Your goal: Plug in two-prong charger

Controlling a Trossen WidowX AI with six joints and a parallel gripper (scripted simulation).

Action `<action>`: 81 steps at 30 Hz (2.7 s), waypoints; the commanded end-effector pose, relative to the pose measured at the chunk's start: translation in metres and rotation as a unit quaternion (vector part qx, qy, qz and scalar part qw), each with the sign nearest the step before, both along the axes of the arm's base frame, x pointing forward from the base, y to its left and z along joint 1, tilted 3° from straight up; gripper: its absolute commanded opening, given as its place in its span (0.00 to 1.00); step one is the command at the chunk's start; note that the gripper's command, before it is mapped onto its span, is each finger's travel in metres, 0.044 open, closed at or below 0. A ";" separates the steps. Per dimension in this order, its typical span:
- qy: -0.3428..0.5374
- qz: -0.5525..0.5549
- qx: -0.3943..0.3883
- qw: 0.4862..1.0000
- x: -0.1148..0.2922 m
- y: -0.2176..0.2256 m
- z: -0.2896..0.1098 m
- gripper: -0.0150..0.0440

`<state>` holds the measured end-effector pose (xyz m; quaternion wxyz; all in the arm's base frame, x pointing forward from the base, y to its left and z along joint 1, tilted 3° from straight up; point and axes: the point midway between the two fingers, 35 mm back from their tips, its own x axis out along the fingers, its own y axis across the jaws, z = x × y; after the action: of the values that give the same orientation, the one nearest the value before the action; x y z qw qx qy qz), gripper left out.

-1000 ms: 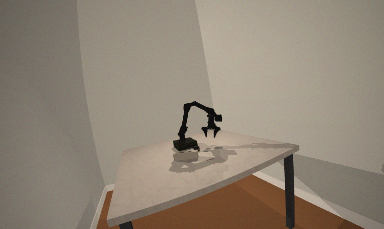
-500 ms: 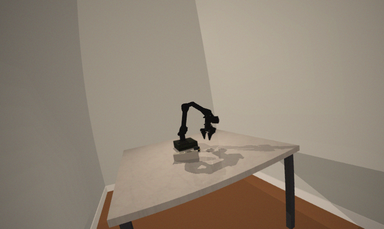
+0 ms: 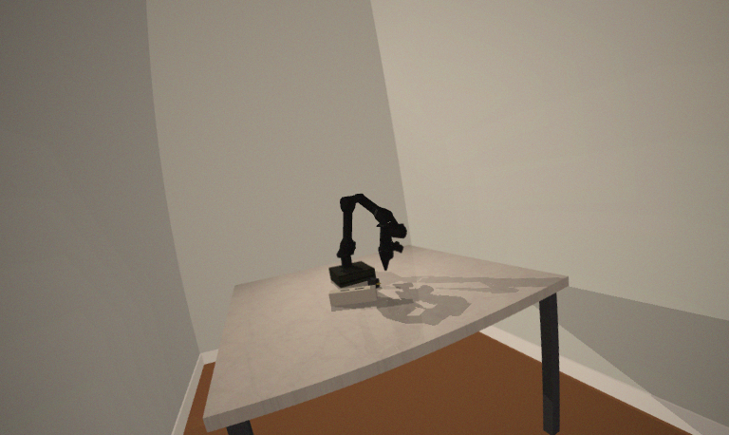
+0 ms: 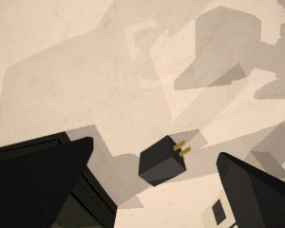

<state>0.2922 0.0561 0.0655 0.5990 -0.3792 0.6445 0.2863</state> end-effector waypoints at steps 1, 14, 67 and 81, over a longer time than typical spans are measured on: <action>-0.005 -0.065 0.015 0.998 -0.002 -0.012 -0.001 1.00; -0.015 -0.245 0.049 0.968 -0.013 -0.049 -0.006 1.00; -0.020 -0.367 0.071 0.928 -0.019 -0.069 -0.065 1.00; -0.020 -0.364 0.068 0.929 -0.020 -0.070 -0.070 0.69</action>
<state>0.2726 -0.0142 -0.0048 0.6993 -0.0826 0.7051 0.0837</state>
